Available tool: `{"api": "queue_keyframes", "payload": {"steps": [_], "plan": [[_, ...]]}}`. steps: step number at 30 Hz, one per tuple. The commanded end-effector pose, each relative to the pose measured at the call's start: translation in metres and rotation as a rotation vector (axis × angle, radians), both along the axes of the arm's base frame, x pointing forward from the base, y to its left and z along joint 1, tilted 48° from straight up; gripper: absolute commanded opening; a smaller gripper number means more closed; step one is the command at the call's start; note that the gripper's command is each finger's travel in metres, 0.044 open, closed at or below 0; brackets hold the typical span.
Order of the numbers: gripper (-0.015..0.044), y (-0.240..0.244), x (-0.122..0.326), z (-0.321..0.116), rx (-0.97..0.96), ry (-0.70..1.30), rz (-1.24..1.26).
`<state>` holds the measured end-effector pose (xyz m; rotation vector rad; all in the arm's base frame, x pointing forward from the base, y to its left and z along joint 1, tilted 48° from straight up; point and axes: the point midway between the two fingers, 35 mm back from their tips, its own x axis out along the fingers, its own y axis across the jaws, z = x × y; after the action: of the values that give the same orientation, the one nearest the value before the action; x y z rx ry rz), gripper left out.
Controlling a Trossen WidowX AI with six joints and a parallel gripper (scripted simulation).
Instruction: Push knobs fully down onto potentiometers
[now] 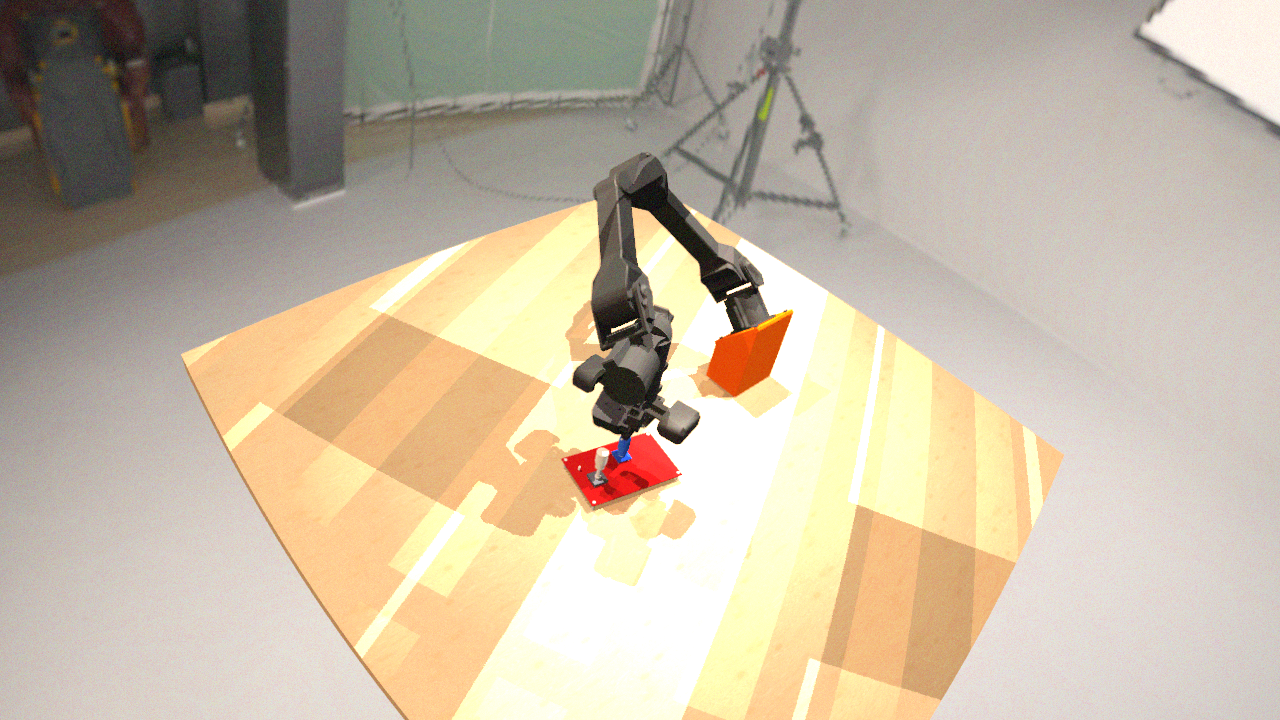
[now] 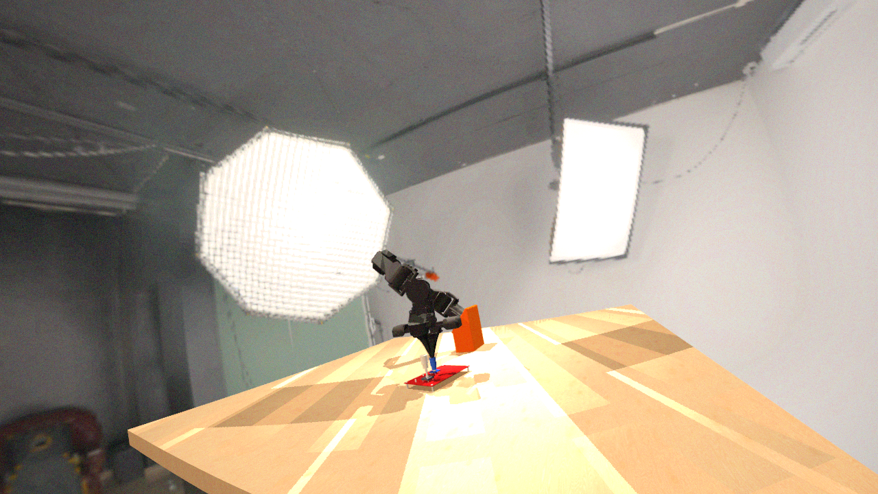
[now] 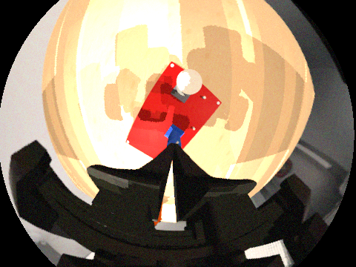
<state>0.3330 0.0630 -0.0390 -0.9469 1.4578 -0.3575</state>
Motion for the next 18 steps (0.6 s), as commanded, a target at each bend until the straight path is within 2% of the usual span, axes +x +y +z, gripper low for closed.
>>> {"api": "queue_keyframes", "payload": {"steps": [1, 18], "plan": [[0.0, -0.0043, 0.002, -0.0026, 0.0, -0.004, -0.009], [0.0, -0.0038, 0.0019, -0.0021, 0.0, -0.004, -0.009]]}}
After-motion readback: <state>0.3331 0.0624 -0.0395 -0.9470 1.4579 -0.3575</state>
